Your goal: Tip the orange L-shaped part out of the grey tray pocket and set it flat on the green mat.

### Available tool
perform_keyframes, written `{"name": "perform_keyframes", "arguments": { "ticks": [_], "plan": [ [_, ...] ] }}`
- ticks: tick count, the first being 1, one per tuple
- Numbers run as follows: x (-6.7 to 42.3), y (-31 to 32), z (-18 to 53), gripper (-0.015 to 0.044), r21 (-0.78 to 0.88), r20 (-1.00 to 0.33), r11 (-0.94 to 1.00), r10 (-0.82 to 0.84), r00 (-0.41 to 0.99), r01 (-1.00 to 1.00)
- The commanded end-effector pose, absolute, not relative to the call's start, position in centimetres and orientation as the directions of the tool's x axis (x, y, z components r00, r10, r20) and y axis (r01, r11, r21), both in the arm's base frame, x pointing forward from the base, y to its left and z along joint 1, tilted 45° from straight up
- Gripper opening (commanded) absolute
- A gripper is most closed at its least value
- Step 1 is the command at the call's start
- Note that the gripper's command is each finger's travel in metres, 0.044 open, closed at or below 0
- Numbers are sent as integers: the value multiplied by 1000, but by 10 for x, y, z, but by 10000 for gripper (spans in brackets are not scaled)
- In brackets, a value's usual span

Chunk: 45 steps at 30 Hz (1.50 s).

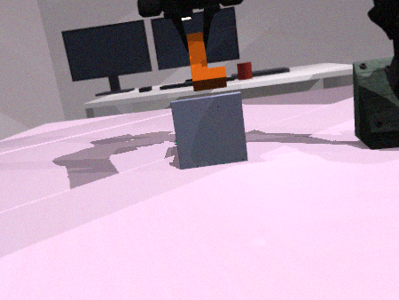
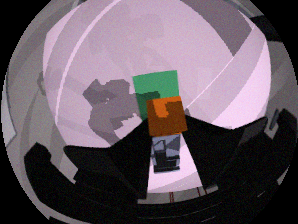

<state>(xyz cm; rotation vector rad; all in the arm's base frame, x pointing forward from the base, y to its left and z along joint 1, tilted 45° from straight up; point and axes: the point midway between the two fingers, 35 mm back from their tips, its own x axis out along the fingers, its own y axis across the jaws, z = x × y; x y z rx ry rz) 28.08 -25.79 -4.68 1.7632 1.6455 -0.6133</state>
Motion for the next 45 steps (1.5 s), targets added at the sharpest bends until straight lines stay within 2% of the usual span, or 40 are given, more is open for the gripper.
{"name": "perform_keyframes", "arguments": {
  "ticks": [1, 45],
  "plan": [
    [282, -255, -51, 0, 138, -716, -6, 690, 104, 990],
    [289, -208, -100, 0, 140, -715, -6, 691, 105, 990]
  ]
}}
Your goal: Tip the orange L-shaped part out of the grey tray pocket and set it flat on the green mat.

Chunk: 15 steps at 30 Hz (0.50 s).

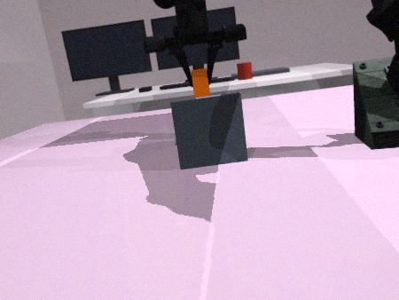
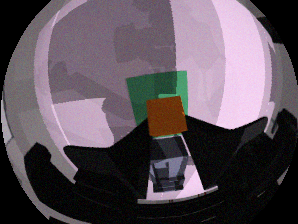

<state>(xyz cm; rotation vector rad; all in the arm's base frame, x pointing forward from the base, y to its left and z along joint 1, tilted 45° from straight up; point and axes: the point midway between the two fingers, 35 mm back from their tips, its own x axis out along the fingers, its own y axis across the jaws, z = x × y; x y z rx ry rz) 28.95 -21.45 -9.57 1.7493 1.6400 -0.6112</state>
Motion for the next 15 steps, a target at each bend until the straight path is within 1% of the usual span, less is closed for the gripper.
{"name": "perform_keyframes", "arguments": {
  "ticks": [1, 15],
  "plan": [
    [289, -207, -101, 0, 140, -715, -6, 691, 105, 990],
    [289, -204, -104, 0, 140, -715, -6, 691, 105, 990]
  ]
}}
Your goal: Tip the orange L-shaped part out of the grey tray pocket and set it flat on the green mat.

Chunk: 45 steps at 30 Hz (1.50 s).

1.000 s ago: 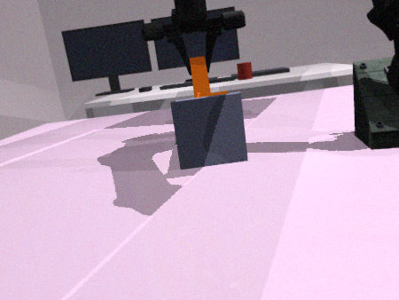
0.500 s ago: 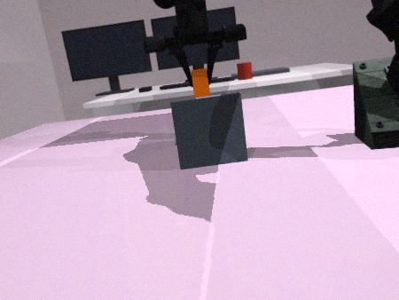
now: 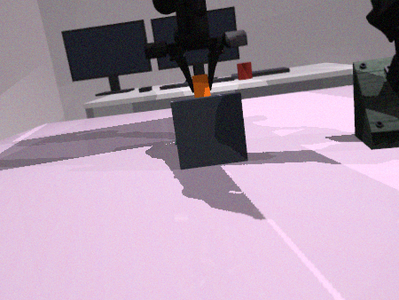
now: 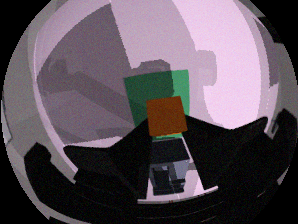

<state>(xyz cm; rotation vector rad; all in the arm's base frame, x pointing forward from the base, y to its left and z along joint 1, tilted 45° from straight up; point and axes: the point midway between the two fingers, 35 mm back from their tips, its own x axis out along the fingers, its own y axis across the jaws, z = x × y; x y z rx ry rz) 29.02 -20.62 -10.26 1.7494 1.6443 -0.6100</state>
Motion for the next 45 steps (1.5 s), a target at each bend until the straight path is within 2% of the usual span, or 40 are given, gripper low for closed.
{"name": "perform_keyframes", "arguments": {
  "ticks": [1, 13, 23, 28, 33, 45],
  "plan": [
    [289, -204, -104, 0, 140, -715, -6, 691, 105, 990],
    [290, -206, -103, 0, 142, -719, 0, 687, 103, 990],
    [290, -207, -102, 262, 142, -719, 0, 687, 103, 990],
    [288, -231, -80, 394, 140, -719, -2, 687, 103, 990],
    [280, -262, -44, 400, 138, -717, -5, 690, 103, 990],
    [281, -263, -46, 400, 144, -720, -20, 684, 119, 989]
  ]
}}
